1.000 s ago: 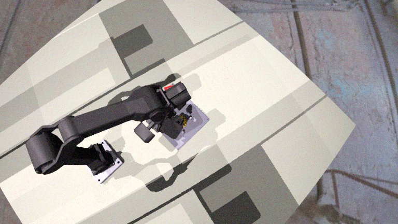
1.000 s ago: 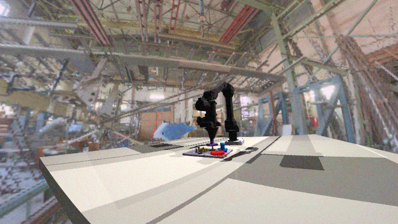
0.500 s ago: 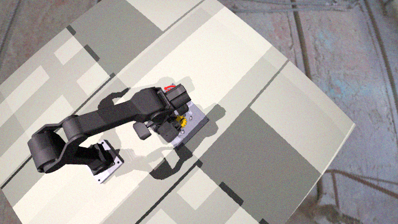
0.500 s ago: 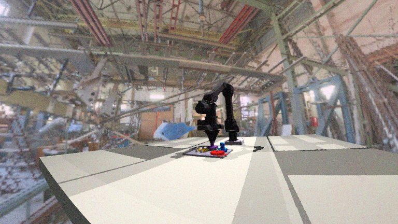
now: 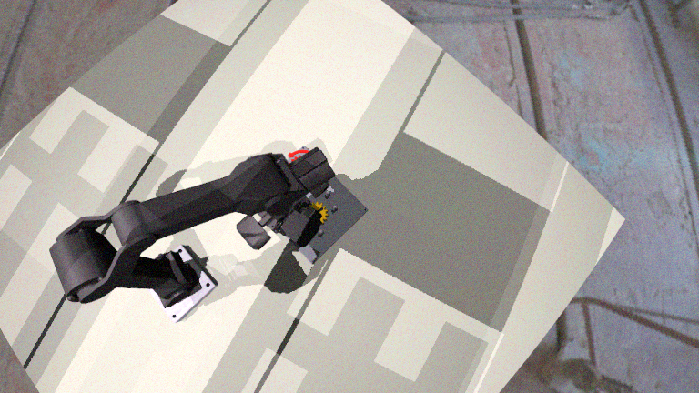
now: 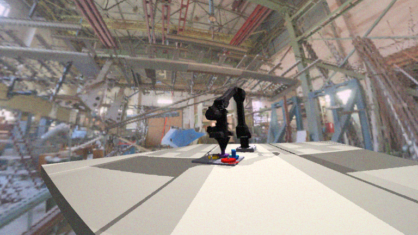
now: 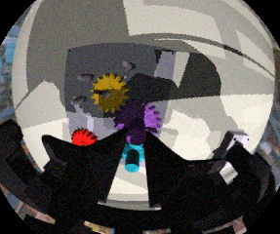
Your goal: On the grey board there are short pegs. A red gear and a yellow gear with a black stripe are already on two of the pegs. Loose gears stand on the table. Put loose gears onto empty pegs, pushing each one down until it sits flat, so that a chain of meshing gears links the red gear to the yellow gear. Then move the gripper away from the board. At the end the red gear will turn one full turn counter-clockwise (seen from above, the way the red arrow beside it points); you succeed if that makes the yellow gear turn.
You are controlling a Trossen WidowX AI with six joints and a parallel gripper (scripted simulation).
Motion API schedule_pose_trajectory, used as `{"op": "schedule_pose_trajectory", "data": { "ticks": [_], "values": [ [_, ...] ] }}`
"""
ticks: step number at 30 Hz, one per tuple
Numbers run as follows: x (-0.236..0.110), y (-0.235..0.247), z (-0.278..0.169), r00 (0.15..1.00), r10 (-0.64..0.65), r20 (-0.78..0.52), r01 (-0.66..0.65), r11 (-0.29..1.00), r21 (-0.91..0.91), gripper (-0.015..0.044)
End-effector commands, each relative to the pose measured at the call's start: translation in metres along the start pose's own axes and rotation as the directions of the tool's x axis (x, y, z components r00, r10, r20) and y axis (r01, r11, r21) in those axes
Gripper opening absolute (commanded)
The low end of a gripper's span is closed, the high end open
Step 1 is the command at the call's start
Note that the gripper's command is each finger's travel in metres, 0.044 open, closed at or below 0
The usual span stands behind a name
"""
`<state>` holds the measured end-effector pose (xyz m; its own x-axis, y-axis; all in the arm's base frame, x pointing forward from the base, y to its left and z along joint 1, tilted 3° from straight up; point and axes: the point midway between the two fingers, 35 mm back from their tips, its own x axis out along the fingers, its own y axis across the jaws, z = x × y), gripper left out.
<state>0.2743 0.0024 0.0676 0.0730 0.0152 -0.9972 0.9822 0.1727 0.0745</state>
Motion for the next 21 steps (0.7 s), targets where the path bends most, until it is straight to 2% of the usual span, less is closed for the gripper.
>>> {"op": "schedule_pose_trajectory", "data": {
  "ticks": [1, 9, 14, 21],
  "values": [
    [0.001, -0.001, 0.0, 1.0, 0.0, -0.001, 0.0, 0.998, -0.068, 0.0],
    [0.003, 0.0, 0.001, 1.0, 0.0, -0.001, 0.0, 0.991, -0.131, 0.0],
    [0.002, -0.001, 0.001, 1.0, 0.0, -0.001, 0.0, 0.997, -0.079, 0.0131],
    [-0.012, 0.0, 0.001, 1.0, 0.0, -0.001, 0.0, 1.0, -0.003, 0.014]
  ]
}}
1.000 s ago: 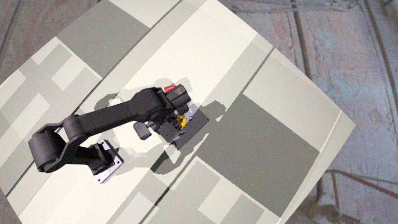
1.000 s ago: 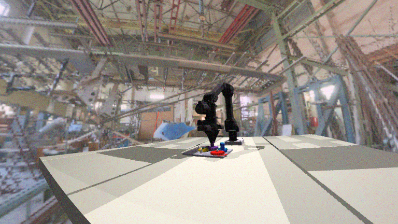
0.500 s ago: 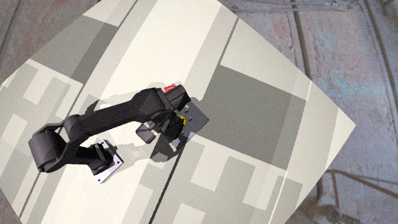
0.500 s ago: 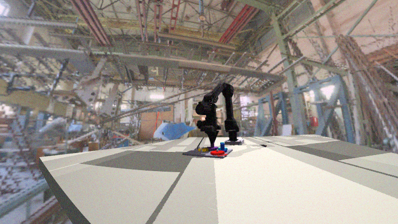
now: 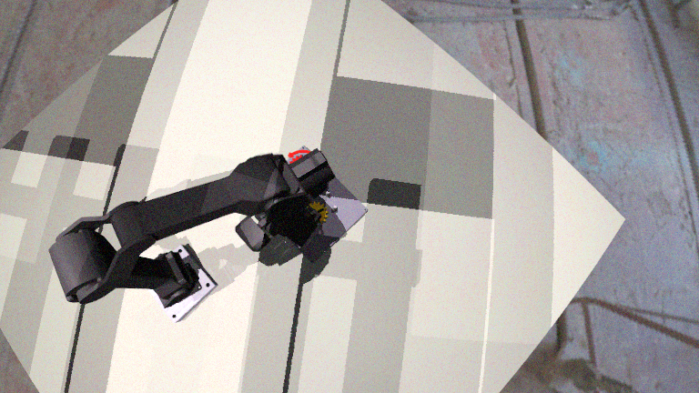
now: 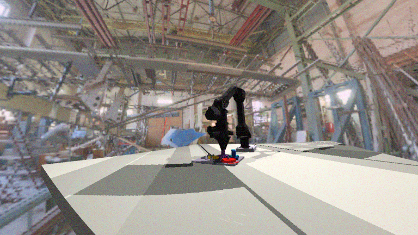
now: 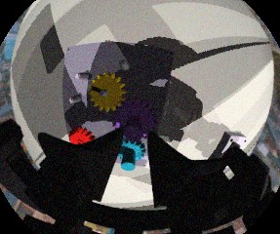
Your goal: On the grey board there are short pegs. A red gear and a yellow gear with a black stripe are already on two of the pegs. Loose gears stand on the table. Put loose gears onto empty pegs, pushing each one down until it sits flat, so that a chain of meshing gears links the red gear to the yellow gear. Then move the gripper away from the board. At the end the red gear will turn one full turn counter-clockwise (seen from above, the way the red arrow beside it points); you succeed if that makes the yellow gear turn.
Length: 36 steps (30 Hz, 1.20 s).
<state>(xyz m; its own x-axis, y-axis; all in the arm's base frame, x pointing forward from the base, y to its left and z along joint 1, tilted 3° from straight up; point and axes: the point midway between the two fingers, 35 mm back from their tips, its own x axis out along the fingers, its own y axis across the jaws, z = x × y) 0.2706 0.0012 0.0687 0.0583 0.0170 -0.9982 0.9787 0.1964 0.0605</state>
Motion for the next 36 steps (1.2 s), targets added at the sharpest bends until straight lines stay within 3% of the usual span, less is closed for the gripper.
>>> {"op": "schedule_pose_trajectory", "data": {
  "ticks": [1, 8, 10, 14, 20, 36],
  "values": [
    [-0.016, 0.004, 0.001, 1.0, 0.014, 0.004, -0.015, 1.0, 0.026, 0.014],
    [-0.045, 0.003, 0.001, 1.0, 0.014, 0.004, -0.015, 0.999, 0.048, 0.014],
    [-0.045, 0.002, 0.0, 1.0, 0.011, 0.002, -0.011, 0.999, 0.037, 0.0193],
    [-0.085, -0.003, -0.001, 1.0, 0.011, 0.002, -0.011, 0.999, 0.037, 0.0298],
    [-0.087, -0.003, -0.001, 1.0, 0.011, 0.002, -0.011, 0.999, 0.037, 0.044],
    [-0.087, -0.003, -0.001, 1.0, 0.011, 0.002, -0.011, 0.999, 0.037, 0.044]
  ]
}}
